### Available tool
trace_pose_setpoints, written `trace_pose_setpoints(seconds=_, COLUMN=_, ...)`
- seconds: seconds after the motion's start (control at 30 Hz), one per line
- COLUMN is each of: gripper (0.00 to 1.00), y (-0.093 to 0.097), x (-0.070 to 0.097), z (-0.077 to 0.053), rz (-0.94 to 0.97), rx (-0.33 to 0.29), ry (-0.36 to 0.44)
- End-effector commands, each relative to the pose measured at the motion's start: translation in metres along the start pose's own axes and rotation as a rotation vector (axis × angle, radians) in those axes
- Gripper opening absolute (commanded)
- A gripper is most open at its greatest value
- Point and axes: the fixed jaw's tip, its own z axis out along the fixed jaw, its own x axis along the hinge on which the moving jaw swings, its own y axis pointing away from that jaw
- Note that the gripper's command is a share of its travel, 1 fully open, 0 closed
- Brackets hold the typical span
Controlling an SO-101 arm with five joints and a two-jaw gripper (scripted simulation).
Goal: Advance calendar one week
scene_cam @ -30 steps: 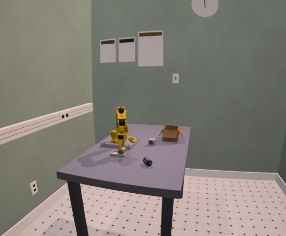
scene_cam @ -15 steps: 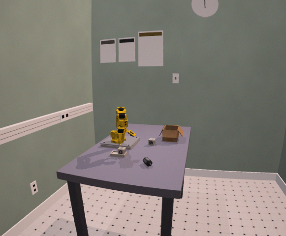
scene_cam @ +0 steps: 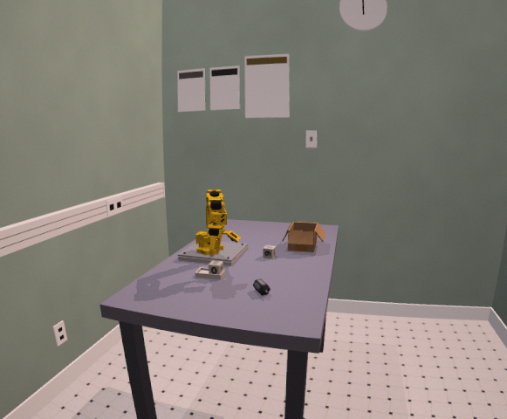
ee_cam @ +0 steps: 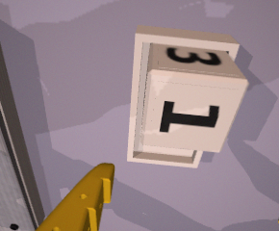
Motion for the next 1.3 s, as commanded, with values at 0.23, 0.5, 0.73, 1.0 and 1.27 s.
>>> trace_pose_setpoints(seconds=0.23, gripper=0.36, y=-0.001, x=-0.002, z=-0.004, rz=0.004, rx=0.02, ry=-0.009)
trace_pose_setpoints(seconds=0.5, gripper=0.36, y=-0.005, x=-0.003, z=-0.021, rz=0.004, rx=0.116, ry=-0.047)
trace_pose_setpoints(seconds=0.73, gripper=0.35, y=-0.008, x=-0.005, z=-0.045, rz=0.004, rx=0.251, ry=-0.1)
trace_pose_setpoints(seconds=1.0, gripper=0.35, y=-0.007, x=-0.004, z=-0.079, rz=0.004, rx=0.444, ry=-0.175)
trace_pose_setpoints(seconds=1.27, gripper=0.35, y=-0.006, x=-0.004, z=-0.086, rz=0.004, rx=0.484, ry=-0.191)
